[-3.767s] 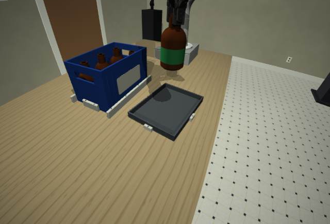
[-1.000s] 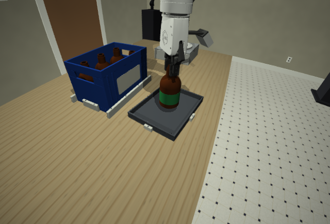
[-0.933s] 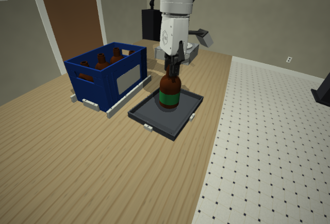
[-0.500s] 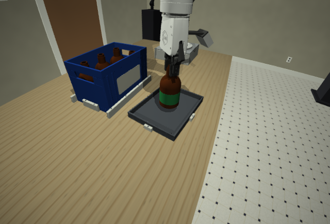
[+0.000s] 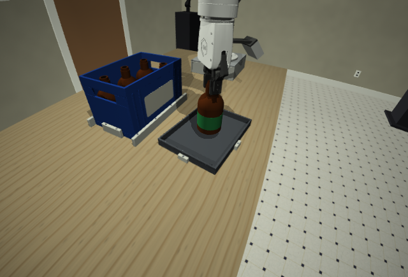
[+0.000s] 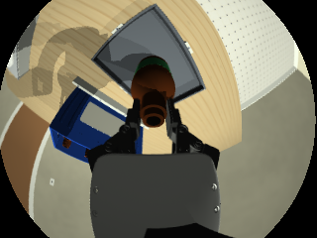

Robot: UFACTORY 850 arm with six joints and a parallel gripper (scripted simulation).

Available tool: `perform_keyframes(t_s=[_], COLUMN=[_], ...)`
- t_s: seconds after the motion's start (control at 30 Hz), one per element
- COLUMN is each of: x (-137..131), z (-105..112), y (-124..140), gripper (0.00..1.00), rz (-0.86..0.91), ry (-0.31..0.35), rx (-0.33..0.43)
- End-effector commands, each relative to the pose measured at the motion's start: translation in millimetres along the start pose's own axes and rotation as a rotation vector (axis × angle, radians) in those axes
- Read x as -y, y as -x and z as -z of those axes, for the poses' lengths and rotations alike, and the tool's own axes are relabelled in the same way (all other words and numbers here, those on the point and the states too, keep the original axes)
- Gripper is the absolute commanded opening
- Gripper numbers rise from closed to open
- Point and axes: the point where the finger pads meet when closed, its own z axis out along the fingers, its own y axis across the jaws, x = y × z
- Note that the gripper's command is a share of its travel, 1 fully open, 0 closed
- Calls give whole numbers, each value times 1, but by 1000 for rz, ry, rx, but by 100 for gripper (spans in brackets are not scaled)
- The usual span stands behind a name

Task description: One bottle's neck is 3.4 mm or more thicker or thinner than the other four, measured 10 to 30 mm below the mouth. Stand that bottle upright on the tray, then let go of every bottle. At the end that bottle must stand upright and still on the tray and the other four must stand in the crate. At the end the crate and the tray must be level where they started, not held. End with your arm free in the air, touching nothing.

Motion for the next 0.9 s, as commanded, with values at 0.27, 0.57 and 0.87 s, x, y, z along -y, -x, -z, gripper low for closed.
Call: perform_keyframes(t_s=[0.27,0.57,0.87], x=[-1,-1,-1], z=[-2,-6,-10], y=[0,0,0], gripper=[0,0,0], rz=[0,0,0], ry=[2,2,2], rx=[1,1,1])
